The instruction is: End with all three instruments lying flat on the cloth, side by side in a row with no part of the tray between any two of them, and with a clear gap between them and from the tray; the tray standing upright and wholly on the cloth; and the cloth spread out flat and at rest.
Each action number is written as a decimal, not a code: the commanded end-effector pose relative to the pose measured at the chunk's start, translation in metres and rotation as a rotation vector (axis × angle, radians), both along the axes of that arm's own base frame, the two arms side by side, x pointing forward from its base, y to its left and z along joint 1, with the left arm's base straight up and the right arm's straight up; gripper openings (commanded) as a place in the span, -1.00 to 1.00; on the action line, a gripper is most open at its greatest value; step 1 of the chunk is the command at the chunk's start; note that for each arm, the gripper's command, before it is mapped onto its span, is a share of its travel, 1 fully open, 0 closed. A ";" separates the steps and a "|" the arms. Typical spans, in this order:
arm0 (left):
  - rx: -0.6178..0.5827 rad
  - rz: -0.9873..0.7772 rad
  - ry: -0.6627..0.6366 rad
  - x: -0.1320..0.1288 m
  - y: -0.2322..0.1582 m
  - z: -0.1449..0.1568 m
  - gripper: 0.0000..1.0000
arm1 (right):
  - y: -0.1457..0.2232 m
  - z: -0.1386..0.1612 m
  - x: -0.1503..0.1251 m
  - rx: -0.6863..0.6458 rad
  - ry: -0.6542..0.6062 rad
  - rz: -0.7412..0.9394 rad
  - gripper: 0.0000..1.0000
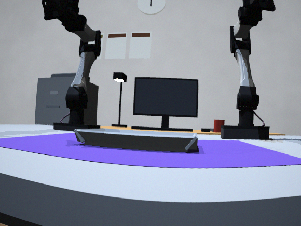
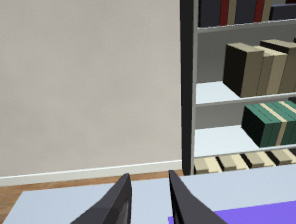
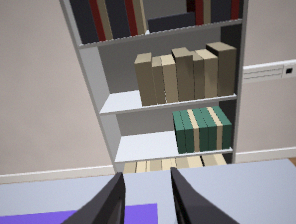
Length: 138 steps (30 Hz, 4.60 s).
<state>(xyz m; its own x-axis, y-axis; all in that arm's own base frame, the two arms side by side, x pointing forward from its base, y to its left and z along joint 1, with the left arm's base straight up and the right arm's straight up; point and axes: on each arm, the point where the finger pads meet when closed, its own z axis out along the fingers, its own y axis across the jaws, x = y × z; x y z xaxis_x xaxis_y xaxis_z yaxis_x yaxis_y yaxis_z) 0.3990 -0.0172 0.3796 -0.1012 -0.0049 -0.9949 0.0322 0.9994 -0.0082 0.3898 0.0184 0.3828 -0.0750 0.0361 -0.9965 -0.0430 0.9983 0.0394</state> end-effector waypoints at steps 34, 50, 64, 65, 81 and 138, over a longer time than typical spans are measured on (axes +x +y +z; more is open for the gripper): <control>0.101 -0.180 0.691 0.065 -0.156 -0.169 -0.47 | -0.017 0.043 -0.013 -0.022 -0.172 -0.029 -0.34; 0.235 -0.236 0.915 0.051 -0.223 -0.245 -0.47 | -0.017 0.043 -0.013 -0.022 -0.172 -0.029 -0.34; 0.380 -0.267 1.082 0.023 -0.270 -0.310 -0.47 | -0.017 0.043 -0.013 -0.022 -0.172 -0.029 -0.34; 0.395 -0.271 1.095 0.019 -0.274 -0.315 -0.47 | -0.017 0.043 -0.013 -0.022 -0.172 -0.029 -0.34; 0.481 -0.333 1.199 -0.012 -0.312 -0.363 -0.47 | -0.017 0.043 -0.013 -0.022 -0.172 -0.029 -0.34; 0.477 -0.320 1.135 0.007 -0.303 -0.407 -1.00 | -0.017 0.043 -0.013 -0.022 -0.172 -0.029 -0.34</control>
